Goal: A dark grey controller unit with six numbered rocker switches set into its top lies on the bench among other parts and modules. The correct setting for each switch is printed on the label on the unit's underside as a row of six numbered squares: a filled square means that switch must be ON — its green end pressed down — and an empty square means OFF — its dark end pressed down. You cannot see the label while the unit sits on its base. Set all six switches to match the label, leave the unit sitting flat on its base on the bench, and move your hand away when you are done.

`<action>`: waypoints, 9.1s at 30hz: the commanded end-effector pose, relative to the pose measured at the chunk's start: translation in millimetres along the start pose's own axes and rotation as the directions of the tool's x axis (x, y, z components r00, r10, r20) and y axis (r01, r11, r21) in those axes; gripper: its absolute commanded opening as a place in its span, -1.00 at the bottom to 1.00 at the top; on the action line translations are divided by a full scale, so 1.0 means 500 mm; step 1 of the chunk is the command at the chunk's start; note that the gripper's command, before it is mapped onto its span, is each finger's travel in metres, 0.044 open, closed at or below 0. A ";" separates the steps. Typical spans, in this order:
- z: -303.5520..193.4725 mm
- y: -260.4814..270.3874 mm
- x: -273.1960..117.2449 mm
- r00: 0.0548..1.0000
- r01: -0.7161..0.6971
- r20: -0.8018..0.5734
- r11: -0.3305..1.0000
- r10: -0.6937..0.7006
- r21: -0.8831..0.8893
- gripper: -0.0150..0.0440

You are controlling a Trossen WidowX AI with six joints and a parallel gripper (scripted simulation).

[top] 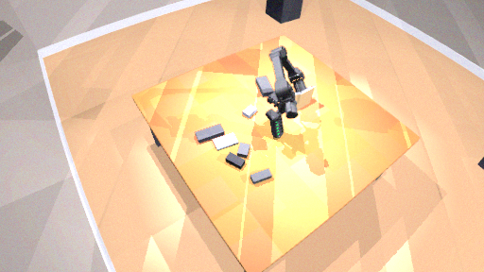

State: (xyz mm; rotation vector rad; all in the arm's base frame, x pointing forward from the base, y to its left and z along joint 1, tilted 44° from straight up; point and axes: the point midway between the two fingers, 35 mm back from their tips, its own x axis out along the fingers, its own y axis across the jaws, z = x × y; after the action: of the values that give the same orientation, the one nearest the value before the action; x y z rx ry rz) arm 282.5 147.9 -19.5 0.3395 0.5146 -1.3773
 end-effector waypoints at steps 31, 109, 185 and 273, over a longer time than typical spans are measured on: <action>-0.035 0.000 -0.013 1.000 0.001 -0.027 1.000 -0.001 0.001 0.65; -0.137 0.000 -0.040 0.987 0.001 -0.160 1.000 -0.001 0.002 0.65; -0.253 0.000 -0.032 0.966 0.000 -0.260 1.000 0.000 0.002 0.65; -0.346 0.001 0.045 0.965 0.000 -0.260 1.000 0.001 0.003 0.65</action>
State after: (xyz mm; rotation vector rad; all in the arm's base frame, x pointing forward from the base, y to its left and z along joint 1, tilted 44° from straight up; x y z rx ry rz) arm 260.2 229.0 -172.5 0.5505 0.7373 -1.3248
